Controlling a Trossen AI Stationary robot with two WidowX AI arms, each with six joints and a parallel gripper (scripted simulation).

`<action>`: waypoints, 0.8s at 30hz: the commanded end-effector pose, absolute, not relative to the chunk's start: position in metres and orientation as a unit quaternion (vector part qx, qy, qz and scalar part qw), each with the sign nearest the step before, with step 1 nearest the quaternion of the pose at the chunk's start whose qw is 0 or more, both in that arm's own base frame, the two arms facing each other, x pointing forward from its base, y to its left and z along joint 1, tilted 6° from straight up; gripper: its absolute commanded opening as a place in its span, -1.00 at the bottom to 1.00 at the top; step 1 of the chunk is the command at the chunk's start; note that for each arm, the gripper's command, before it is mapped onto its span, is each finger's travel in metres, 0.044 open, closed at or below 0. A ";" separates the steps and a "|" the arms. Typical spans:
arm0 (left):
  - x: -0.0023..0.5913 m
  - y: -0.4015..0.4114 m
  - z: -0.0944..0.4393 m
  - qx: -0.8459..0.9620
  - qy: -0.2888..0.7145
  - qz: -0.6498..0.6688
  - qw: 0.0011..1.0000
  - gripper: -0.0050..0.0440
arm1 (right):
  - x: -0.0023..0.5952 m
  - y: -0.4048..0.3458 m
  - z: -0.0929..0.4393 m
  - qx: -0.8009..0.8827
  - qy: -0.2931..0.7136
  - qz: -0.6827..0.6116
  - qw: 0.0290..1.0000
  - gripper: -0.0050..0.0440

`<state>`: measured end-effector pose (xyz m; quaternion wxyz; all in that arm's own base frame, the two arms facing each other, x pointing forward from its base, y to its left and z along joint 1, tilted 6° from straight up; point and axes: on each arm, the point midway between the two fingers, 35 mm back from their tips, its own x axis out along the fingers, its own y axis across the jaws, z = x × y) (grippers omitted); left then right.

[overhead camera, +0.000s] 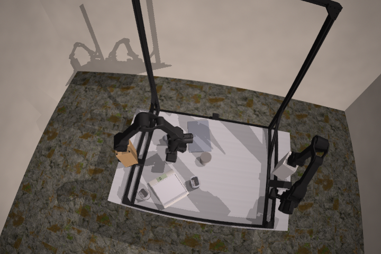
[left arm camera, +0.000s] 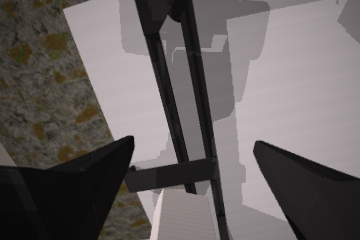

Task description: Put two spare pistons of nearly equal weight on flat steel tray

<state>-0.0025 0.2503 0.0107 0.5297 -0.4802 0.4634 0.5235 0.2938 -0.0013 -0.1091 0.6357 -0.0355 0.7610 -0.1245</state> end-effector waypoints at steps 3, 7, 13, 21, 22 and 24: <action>-0.002 0.250 0.011 -0.480 0.463 0.523 0.530 1.00 | 0.292 -0.003 -0.117 -0.039 0.762 -0.125 0.634 -0.15; -0.002 0.250 0.011 -0.480 0.463 0.523 0.530 1.00 | 0.291 -0.004 -0.123 -0.039 0.762 -0.125 0.634 -0.15; -0.002 0.250 0.011 -0.480 0.463 0.523 0.530 1.00 | 0.291 -0.006 -0.133 -0.039 0.762 -0.125 0.634 -0.15; -0.002 0.250 0.011 -0.480 0.463 0.523 0.530 1.00 | 0.290 -0.008 -0.143 -0.039 0.762 -0.125 0.634 -0.15; -0.002 0.250 0.011 -0.480 0.463 0.523 0.530 1.00 | 0.290 -0.008 -0.145 -0.039 0.762 -0.125 0.634 -0.15; -0.002 0.250 0.011 -0.480 0.463 0.523 0.530 1.00 | 0.290 -0.008 -0.147 -0.039 0.762 -0.125 0.634 -0.15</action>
